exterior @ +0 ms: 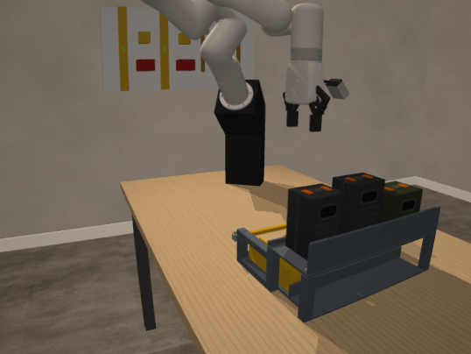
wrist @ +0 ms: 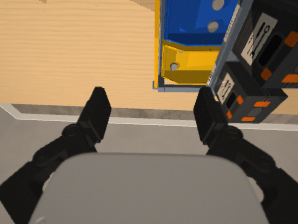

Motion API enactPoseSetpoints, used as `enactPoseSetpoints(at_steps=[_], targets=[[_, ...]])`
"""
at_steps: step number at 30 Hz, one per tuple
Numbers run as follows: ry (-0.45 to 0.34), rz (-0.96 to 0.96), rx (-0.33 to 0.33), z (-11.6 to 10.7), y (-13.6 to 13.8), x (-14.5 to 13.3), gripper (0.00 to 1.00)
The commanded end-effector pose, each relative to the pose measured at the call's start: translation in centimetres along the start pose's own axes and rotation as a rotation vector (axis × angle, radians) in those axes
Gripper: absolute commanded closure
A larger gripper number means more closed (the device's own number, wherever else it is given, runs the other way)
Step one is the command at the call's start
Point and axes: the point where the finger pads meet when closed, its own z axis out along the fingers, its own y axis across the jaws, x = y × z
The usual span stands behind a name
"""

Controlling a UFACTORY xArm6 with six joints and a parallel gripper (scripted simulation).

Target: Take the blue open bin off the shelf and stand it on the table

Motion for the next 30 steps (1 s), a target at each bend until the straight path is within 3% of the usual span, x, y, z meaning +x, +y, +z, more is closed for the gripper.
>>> enactPoseSetpoints(at_steps=[1,10,15,27,30], targets=[[0.005,0.002,-0.01,1.5,0.6,0.1,0.0],[0.005,0.002,-0.01,1.5,0.6,0.1,0.0],[0.005,0.002,-0.01,7.0,0.6,0.2,0.0],[0.005,0.002,-0.01,7.0,0.6,0.2,0.0],[0.005,0.002,-0.01,8.6,0.6,0.2,0.0]])
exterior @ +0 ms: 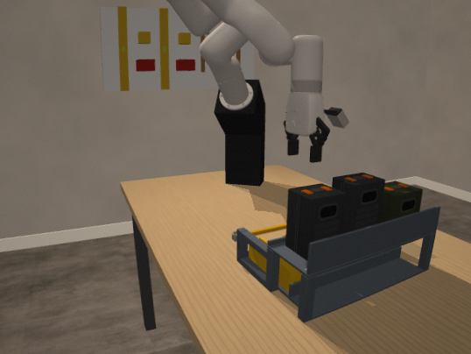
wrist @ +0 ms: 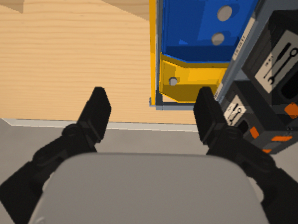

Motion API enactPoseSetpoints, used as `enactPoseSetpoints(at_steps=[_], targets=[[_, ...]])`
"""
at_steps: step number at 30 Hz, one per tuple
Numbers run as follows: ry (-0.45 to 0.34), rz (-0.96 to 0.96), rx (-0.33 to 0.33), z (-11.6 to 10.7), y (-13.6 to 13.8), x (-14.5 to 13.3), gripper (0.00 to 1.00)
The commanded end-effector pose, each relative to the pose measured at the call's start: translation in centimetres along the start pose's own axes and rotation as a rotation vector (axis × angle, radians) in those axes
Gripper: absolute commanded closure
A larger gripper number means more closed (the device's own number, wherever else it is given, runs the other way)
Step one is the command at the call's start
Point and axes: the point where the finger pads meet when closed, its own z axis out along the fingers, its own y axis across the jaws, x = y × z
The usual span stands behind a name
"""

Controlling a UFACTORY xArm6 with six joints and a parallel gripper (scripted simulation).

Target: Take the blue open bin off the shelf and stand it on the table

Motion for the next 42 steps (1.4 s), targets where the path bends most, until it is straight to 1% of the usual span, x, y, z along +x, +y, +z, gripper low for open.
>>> enactPoseSetpoints(at_steps=[1,2,14,19,31,36,42], targets=[[-0.001,-0.001,0.001,1.8,-0.1,0.0,0.0],[-0.001,-0.001,0.001,2.4,-0.1,0.0,0.0],[-0.001,-0.001,0.001,2.4,-0.1,0.0,0.0],[-0.001,-0.001,0.001,1.4,-0.1,0.0,0.0],[-0.001,-0.001,0.001,1.4,-0.1,0.0,0.0],[-0.001,-0.001,0.001,0.9,-0.1,0.0,0.0],[-0.001,-0.001,0.001,0.9,-0.1,0.0,0.0]])
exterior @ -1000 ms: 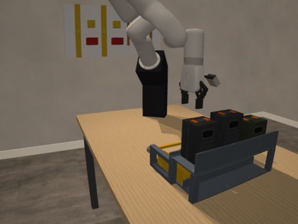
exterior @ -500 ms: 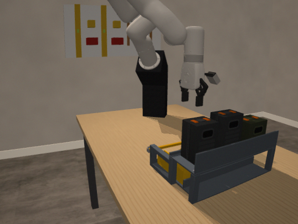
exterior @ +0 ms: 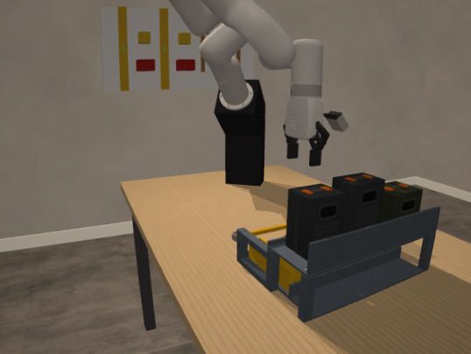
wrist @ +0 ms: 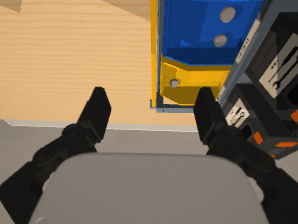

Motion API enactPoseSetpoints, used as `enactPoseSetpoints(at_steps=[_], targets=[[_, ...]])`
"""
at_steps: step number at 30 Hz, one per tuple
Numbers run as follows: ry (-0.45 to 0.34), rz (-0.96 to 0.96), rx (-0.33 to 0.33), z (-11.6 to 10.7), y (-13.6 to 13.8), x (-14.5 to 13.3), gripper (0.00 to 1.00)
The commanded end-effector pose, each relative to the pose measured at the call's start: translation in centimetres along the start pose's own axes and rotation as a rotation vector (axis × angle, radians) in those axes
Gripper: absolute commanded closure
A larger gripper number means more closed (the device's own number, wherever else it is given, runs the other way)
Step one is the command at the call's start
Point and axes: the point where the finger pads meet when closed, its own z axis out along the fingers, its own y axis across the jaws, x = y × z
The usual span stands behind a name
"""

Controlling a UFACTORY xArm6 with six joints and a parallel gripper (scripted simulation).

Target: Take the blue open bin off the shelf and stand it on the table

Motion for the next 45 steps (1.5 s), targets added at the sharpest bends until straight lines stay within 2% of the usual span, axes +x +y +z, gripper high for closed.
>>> enactPoseSetpoints(at_steps=[1,40,45], targets=[[0.001,0.001,-0.002,-0.1,0.1,0.0,0.0],[0.001,0.001,-0.002,-0.4,0.1,0.0,0.0],[0.001,0.001,-0.002,5.1,0.1,0.0,0.0]])
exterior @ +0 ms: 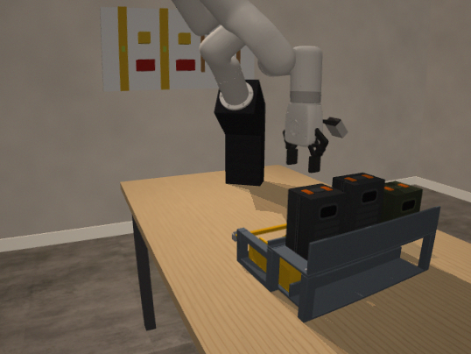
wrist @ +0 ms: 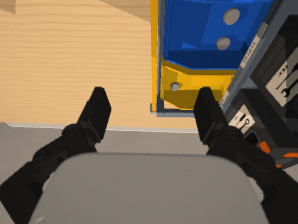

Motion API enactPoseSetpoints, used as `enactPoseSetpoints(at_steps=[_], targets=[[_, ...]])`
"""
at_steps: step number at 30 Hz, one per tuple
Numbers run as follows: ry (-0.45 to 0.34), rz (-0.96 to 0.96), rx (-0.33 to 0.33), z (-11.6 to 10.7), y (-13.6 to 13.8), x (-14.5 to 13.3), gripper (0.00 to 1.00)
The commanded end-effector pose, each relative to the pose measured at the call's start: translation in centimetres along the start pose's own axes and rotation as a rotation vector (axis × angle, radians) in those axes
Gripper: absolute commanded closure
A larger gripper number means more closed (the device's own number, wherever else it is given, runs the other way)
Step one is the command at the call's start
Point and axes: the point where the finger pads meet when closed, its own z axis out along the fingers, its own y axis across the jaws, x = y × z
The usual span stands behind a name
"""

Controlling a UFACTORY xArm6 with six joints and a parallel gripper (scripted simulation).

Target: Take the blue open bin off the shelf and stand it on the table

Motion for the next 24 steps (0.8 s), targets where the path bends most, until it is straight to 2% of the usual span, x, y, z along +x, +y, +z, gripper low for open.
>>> enactPoseSetpoints(at_steps=[1,12,17,24], targets=[[-0.001,-0.001,-0.004,3.5,0.2,0.1,0.0],[-0.001,-0.001,-0.004,3.5,0.2,0.1,0.0],[-0.001,-0.001,-0.003,7.8,0.2,0.1,0.0],[-0.001,-0.001,-0.003,7.8,0.2,0.1,0.0]])
